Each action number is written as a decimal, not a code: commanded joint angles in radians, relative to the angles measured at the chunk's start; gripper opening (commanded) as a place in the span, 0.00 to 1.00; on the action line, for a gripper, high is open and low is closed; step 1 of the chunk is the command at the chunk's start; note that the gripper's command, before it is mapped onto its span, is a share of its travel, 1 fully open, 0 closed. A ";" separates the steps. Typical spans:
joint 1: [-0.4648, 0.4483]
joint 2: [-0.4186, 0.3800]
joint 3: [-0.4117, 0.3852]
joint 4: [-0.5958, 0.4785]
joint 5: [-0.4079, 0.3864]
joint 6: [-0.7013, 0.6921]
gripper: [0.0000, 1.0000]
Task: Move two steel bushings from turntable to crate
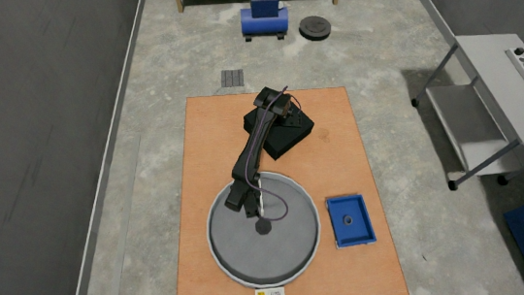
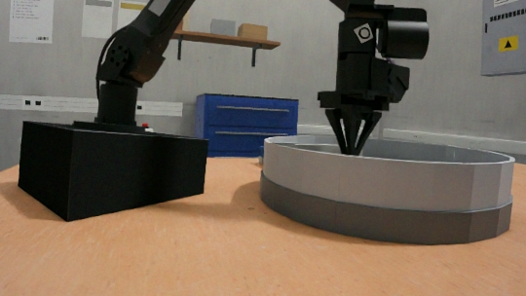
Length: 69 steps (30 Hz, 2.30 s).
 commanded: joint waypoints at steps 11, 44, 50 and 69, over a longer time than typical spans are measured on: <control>-0.015 -0.026 -0.011 0.010 -0.017 -0.004 0.13; -0.014 0.007 0.026 0.012 -0.017 -0.001 0.13; -0.014 0.007 0.026 0.012 -0.017 -0.001 0.13; -0.014 0.014 0.027 0.012 -0.017 0.000 0.13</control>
